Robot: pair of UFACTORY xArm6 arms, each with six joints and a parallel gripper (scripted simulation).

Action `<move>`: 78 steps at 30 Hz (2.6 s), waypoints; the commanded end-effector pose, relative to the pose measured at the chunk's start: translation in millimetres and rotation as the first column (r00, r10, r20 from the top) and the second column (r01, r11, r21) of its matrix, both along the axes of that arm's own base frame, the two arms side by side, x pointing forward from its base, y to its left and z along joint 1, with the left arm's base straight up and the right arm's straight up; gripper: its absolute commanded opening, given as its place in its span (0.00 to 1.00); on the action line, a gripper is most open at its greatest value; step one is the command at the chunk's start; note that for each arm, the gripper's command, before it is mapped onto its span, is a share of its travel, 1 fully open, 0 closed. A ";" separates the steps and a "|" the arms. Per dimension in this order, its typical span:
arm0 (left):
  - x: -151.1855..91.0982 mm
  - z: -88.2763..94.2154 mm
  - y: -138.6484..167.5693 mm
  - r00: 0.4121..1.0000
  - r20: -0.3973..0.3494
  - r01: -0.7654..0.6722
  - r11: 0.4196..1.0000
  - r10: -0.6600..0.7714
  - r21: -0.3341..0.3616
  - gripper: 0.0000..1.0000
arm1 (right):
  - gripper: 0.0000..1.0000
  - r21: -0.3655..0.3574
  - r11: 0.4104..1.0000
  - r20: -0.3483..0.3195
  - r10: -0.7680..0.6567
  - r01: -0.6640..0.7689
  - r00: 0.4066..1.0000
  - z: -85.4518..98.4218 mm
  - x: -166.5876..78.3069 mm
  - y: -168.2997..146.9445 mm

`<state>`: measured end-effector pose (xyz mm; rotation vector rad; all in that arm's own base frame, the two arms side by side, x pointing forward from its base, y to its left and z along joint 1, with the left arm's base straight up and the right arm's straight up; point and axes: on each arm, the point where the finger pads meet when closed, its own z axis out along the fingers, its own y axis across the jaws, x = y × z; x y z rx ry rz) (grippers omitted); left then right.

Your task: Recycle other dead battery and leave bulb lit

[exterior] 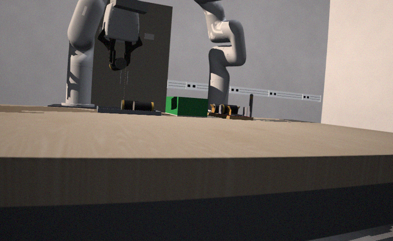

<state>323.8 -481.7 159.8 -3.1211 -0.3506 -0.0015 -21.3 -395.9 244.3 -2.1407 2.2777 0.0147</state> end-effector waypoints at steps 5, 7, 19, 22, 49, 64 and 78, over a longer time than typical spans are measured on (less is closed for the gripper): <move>1.4 7.0 -4.0 0.990 0.008 0.140 0.990 -0.139 -0.017 0.28 | 1.00 -0.018 1.000 -0.005 0.009 -0.009 1.000 5.7 0.0 -3.5; 1.4 7.0 -4.0 0.980 0.009 0.198 0.980 -0.197 -0.016 0.28 | 1.00 -0.018 1.000 -0.005 0.009 -0.009 1.000 5.7 0.0 -3.5; 1.4 7.0 -4.0 0.826 0.014 0.564 0.826 -0.564 -0.011 0.28 | 1.00 -0.018 1.000 -0.005 0.009 -0.009 1.000 5.7 0.0 -3.5; 1.4 7.0 -4.0 0.777 0.015 0.630 0.777 -0.629 -0.010 0.28 | 1.00 -0.018 1.000 -0.005 0.009 -0.009 1.000 5.7 0.0 -3.5; 1.4 7.0 -4.0 -0.021 0.016 1.000 -0.021 -1.000 0.006 0.28 | 1.00 -0.018 1.000 -0.005 0.009 -0.009 1.000 5.7 0.0 -3.5; 1.4 7.0 -4.0 -0.213 0.014 0.977 -0.213 -0.977 0.009 0.28 | 1.00 -0.018 1.000 -0.005 0.009 -0.009 1.000 5.7 0.0 -3.5; 1.4 7.0 -4.0 -0.231 0.014 0.973 -0.231 -0.973 0.009 0.28 | 1.00 -0.018 1.000 -0.005 0.009 -0.009 1.000 5.7 0.0 -3.5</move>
